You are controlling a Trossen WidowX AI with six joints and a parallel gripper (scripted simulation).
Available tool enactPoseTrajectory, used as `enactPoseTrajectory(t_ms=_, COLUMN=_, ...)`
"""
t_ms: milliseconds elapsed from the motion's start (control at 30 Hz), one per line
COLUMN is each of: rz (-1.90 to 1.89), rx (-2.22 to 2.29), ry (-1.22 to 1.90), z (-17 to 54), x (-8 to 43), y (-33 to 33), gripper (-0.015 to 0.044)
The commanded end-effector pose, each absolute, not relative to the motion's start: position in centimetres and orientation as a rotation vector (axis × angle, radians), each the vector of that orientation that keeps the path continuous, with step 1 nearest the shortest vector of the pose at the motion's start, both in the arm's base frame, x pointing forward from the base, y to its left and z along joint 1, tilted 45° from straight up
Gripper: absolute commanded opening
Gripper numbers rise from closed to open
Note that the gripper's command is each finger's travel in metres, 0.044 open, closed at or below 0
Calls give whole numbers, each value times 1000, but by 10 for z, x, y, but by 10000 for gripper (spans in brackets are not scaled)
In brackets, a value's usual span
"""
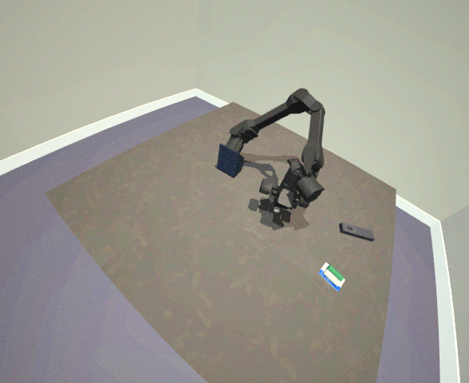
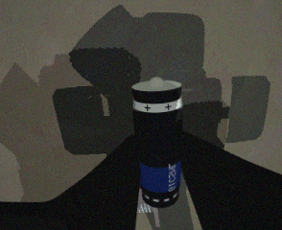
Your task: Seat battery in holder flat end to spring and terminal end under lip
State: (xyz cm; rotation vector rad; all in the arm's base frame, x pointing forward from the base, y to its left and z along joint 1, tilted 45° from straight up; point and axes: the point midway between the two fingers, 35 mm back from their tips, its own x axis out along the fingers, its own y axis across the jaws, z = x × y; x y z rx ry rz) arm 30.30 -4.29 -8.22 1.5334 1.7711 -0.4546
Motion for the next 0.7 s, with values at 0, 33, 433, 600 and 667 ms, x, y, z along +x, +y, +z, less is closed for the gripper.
enactPoseTrajectory(t_ms=0, rz=-226, rx=1365, ry=1749, z=-66, x=308, y=-34, gripper=69)
enactPoseTrajectory(t_ms=33, rz=-175, rx=1323, ry=1742, z=-62, x=309, y=-32, gripper=69)
enactPoseTrajectory(t_ms=433, rz=398, rx=810, ry=1588, z=-24, x=317, y=-5, gripper=69)
enactPoseTrajectory(t_ms=600, rz=612, rx=589, ry=1486, z=-8, x=318, y=7, gripper=69)
enactPoseTrajectory(t_ms=667, rz=693, rx=499, ry=1440, z=-2, x=318, y=11, gripper=69)
